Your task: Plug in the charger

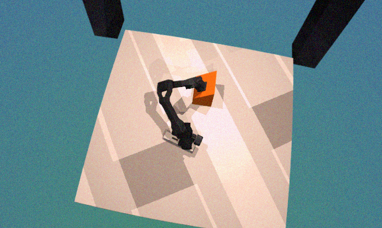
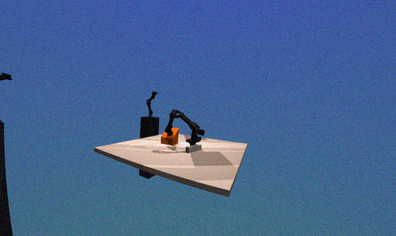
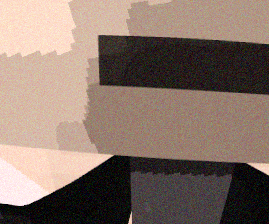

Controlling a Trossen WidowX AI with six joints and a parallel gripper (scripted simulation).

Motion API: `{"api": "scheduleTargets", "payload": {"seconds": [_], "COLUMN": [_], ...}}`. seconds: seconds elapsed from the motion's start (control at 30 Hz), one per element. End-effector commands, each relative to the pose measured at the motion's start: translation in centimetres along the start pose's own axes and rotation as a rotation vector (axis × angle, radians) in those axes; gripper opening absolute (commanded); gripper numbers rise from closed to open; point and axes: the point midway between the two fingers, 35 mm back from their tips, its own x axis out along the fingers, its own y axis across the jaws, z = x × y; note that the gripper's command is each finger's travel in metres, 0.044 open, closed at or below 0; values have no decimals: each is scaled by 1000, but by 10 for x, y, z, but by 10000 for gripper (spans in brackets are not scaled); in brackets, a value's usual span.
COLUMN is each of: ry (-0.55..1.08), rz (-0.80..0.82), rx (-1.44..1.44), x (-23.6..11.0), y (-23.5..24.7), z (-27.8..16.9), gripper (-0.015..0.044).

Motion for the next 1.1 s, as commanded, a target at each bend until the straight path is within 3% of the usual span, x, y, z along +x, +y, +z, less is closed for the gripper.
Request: {"api": "scheduleTargets", "payload": {"seconds": [0.0, 1.07], "ry": [-34, -34], "rz": [5, 5], "rx": [31, 31], "x": [-2, -4], "y": [-1, 0], "z": [14, 10], "gripper": [0, 0]}}
